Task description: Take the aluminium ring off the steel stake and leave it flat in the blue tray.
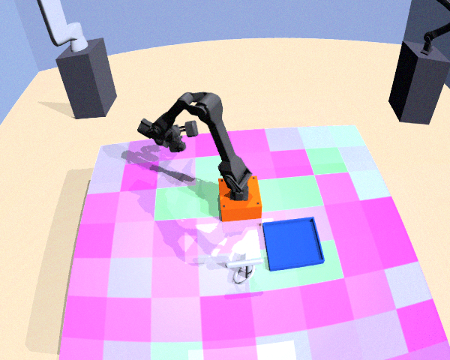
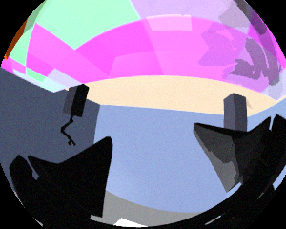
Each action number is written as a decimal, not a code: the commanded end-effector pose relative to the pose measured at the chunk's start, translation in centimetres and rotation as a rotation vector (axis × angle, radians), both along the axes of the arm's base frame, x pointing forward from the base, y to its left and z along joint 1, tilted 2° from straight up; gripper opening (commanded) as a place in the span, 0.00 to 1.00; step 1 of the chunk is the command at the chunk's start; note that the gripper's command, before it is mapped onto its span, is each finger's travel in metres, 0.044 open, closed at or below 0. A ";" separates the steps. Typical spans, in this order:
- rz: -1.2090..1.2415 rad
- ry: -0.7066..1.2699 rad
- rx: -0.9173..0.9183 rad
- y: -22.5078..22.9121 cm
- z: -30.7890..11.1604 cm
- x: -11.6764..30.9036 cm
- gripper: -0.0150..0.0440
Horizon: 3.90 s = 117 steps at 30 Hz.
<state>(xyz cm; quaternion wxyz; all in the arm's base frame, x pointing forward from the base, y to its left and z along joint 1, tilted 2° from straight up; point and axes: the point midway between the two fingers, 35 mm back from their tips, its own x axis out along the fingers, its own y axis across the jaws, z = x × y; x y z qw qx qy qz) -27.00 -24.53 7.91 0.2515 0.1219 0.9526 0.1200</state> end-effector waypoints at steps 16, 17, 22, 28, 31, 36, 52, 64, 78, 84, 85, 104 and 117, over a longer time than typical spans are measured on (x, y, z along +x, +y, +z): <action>0.208 -0.125 -0.392 -5.7 -0.8 11.5 0.59; 0.222 -0.141 -0.419 -6.0 -0.9 12.5 0.59; 0.284 -0.236 -0.545 -6.8 -1.2 17.3 0.59; 0.341 -0.381 -0.682 -6.8 -1.7 23.4 0.59; 0.362 -0.463 -0.738 -6.3 -1.9 26.4 0.59; 0.384 -0.618 -0.814 -4.9 -2.4 31.3 0.59; 0.332 -1.173 -0.832 5.1 -3.8 44.4 0.59; 0.175 -1.517 -0.582 16.6 -4.9 49.0 0.59; 0.006 -1.638 -0.230 26.9 -5.9 48.2 0.59; 0.006 -1.638 -0.230 26.9 -6.0 48.2 0.59; 0.006 -1.638 -0.230 26.9 -6.1 48.3 0.59; 0.006 -1.639 -0.230 27.2 -8.5 50.0 0.59; 0.011 -1.641 -0.226 27.3 -9.4 50.5 0.57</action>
